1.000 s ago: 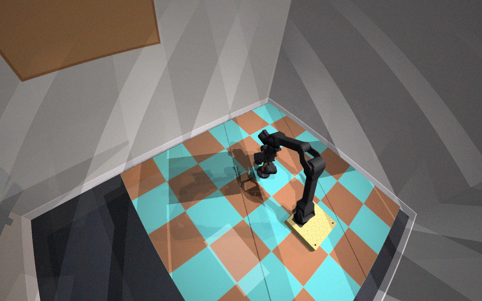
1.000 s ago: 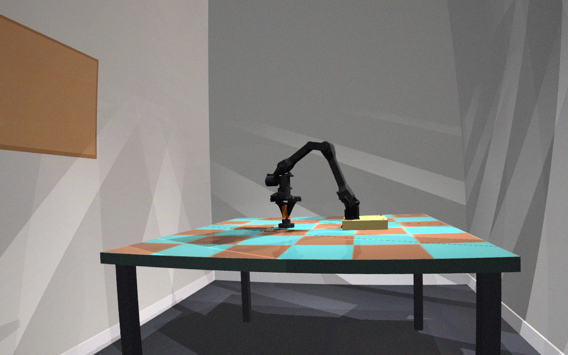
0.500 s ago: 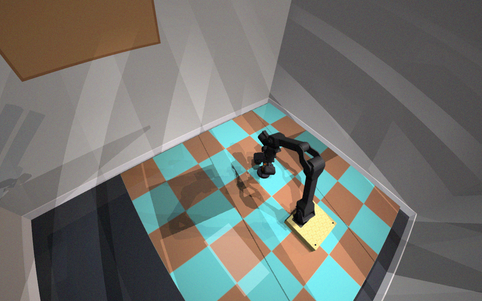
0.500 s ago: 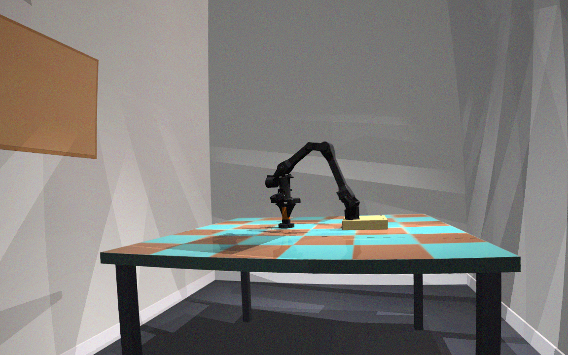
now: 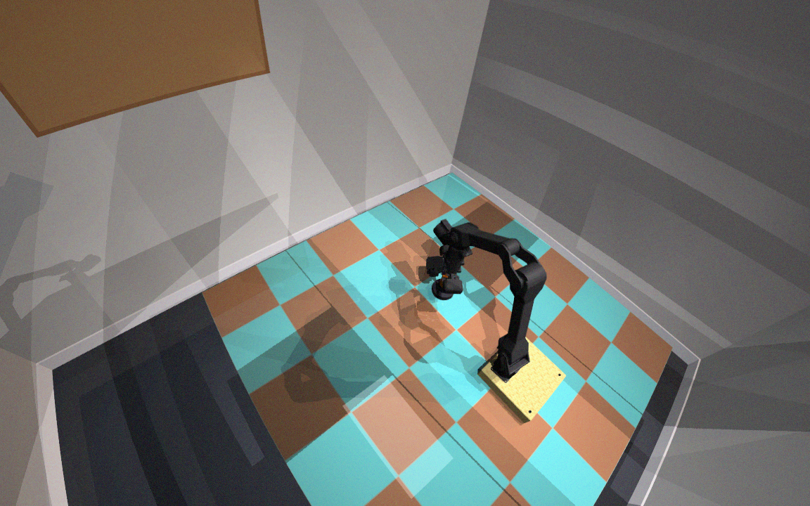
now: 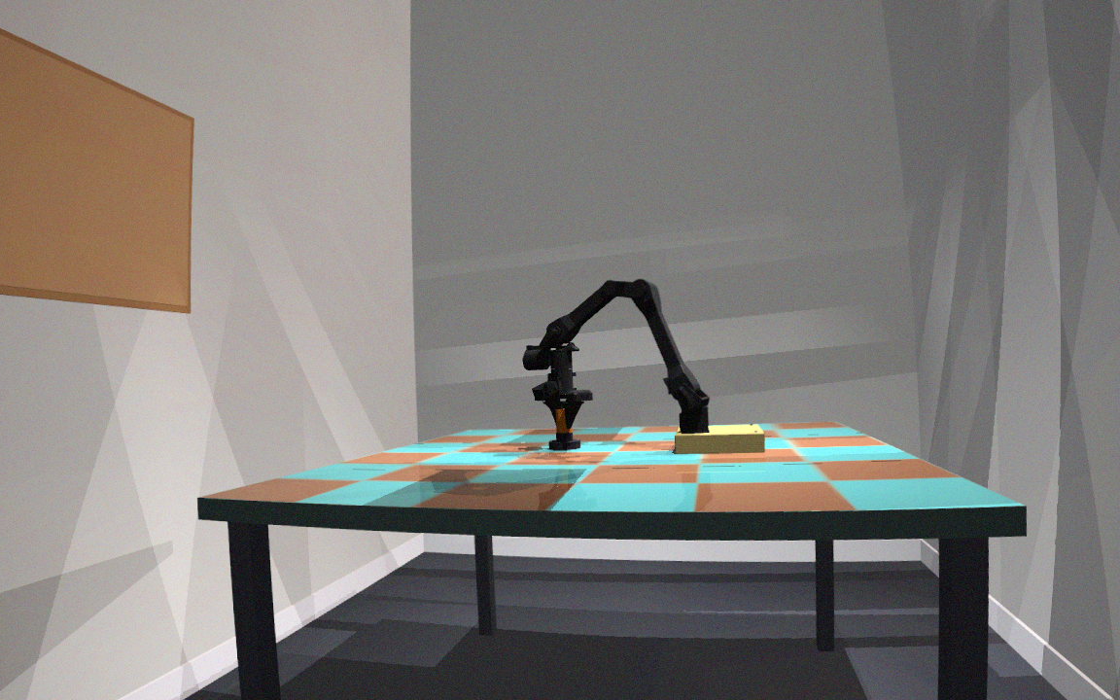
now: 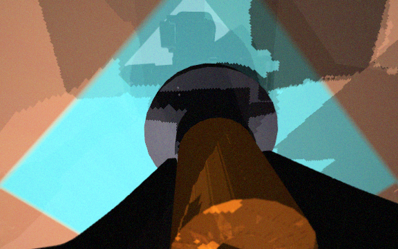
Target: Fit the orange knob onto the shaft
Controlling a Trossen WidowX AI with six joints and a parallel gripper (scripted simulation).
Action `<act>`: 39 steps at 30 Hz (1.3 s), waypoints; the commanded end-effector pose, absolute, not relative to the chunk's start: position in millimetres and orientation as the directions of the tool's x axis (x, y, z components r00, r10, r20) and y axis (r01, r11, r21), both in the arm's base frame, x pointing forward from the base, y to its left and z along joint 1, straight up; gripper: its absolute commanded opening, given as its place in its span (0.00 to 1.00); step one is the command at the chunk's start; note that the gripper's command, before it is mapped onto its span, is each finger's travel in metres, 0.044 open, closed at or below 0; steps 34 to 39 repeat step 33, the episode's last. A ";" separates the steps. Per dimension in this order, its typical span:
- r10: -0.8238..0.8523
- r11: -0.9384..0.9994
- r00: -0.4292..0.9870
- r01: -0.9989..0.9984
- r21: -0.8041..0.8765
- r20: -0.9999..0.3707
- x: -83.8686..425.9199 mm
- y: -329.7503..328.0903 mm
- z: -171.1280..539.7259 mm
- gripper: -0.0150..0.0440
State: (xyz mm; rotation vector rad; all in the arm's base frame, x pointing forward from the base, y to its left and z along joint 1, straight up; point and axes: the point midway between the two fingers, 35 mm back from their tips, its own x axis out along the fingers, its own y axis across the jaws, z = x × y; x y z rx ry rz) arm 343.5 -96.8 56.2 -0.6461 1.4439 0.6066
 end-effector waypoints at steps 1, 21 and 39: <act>-0.010 0.690 0.040 -0.723 -0.036 -0.999 343.5 -96.8 56.4 0.65; -0.010 0.692 0.041 -0.721 -0.036 -0.999 344.0 -96.9 126.8 1.00; -0.010 0.693 0.041 -0.720 -0.036 -0.999 344.0 -96.9 150.5 1.00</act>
